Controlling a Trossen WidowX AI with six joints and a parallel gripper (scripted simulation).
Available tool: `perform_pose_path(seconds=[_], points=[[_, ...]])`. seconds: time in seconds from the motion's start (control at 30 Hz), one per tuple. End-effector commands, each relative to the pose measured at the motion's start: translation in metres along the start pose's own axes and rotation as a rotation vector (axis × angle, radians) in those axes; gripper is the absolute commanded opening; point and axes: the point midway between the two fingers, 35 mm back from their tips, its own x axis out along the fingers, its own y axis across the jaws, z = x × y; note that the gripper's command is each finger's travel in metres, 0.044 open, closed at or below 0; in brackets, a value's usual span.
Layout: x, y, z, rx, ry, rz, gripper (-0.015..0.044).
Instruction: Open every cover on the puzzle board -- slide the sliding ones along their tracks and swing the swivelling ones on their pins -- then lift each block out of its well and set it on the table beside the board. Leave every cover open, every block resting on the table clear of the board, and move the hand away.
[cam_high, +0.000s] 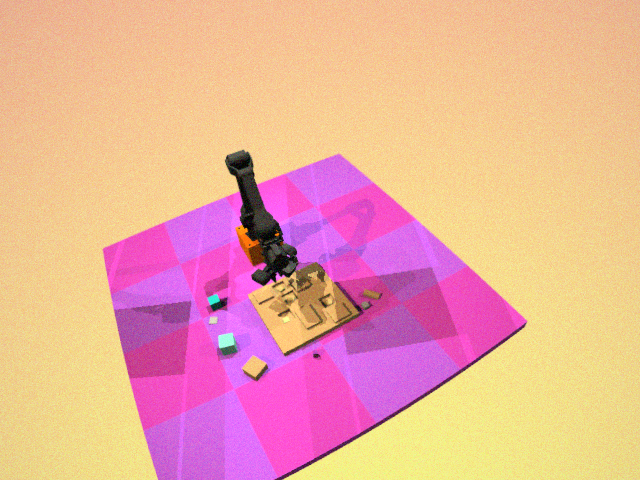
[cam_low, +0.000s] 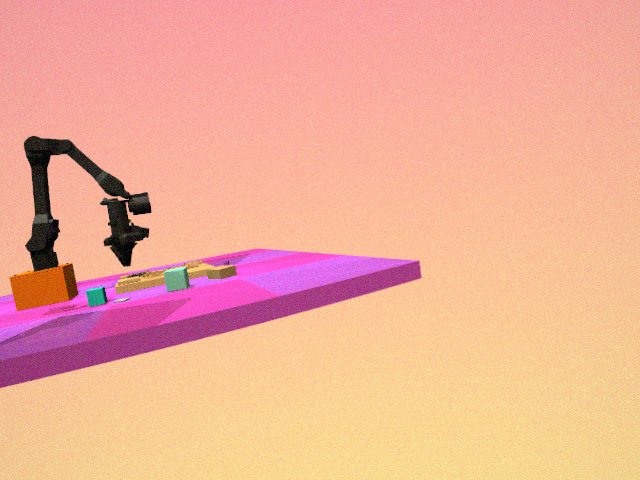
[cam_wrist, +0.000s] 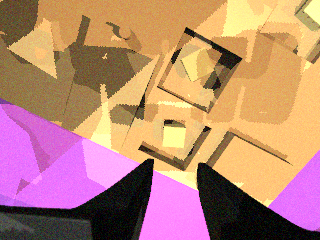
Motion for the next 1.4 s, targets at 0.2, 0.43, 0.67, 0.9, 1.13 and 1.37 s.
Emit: perform_pose_path(seconds=[0.2, 0.43, 0.67, 0.9, 1.13, 1.37], points=[[-0.010, 0.000, 0.002, 0.006, -0.008, -0.004, 0.0144], [0.009, -0.001, 0.002, 0.006, -0.007, -0.004, 0.0144], [0.019, 0.000, 0.001, 0.006, -0.007, -0.004, 0.0144], [0.019, 0.000, 0.001, 0.006, -0.007, -0.004, 0.0144], [0.019, 0.000, 0.001, 0.006, -0.007, -0.004, 0.0144], [0.022, 0.000, 0.001, 0.006, -0.007, -0.004, 0.0144]])
